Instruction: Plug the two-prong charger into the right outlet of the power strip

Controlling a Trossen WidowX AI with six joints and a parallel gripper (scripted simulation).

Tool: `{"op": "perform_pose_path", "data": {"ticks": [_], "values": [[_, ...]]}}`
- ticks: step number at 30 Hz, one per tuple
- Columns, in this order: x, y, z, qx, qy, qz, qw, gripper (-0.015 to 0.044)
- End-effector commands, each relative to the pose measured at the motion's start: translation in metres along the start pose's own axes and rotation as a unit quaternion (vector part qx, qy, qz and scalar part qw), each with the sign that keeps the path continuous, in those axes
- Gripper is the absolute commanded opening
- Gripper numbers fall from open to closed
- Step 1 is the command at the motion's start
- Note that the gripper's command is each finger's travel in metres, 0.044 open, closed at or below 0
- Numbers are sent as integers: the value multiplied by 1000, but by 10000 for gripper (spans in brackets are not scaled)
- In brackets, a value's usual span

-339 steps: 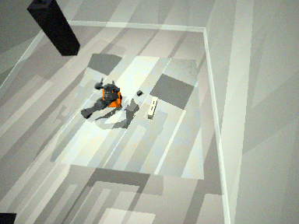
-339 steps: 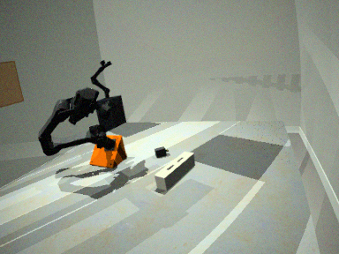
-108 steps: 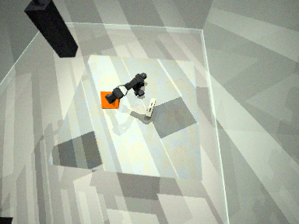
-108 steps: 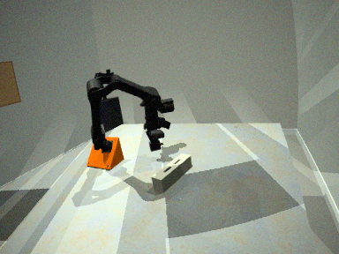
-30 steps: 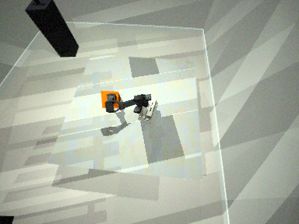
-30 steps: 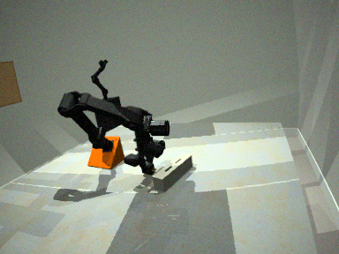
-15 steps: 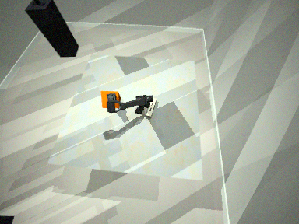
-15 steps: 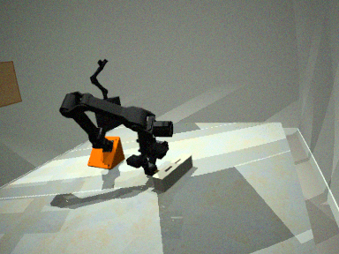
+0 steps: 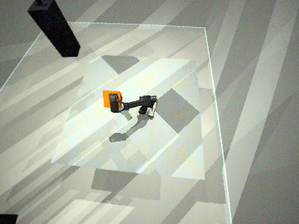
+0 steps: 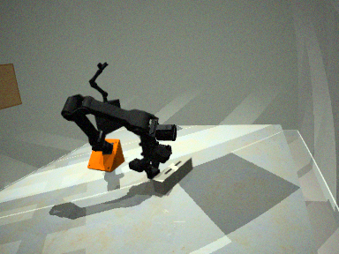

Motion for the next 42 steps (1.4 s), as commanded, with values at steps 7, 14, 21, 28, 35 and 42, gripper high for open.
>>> {"op": "perform_pose_path", "data": {"ticks": [7, 14, 21, 28, 35, 42], "values": [[-6, -1, -2, 1, -3, 1, 1000, 0], [-6, -1, -2, 1, -3, 1, 1000, 0], [-8, -1, -2, 1, -3, 1, 1000, 0], [-9, -1, -3, 1, -3, 1, 1000, 0], [-11, -1, -3, 1, -3, 1, 1000, 0], [-12, -1, -3, 1, -3, 1, 1000, 0]]}}
Point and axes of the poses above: the point midway between the two fingers, 35 mm back from their tips, its own z axis out along the fingers, its own y axis across the jaws, x = y × z, the point moved 8 cm from there along -z, back along the fingers, and after that the axes turned 1 degree about z, right-handed, at the moved point
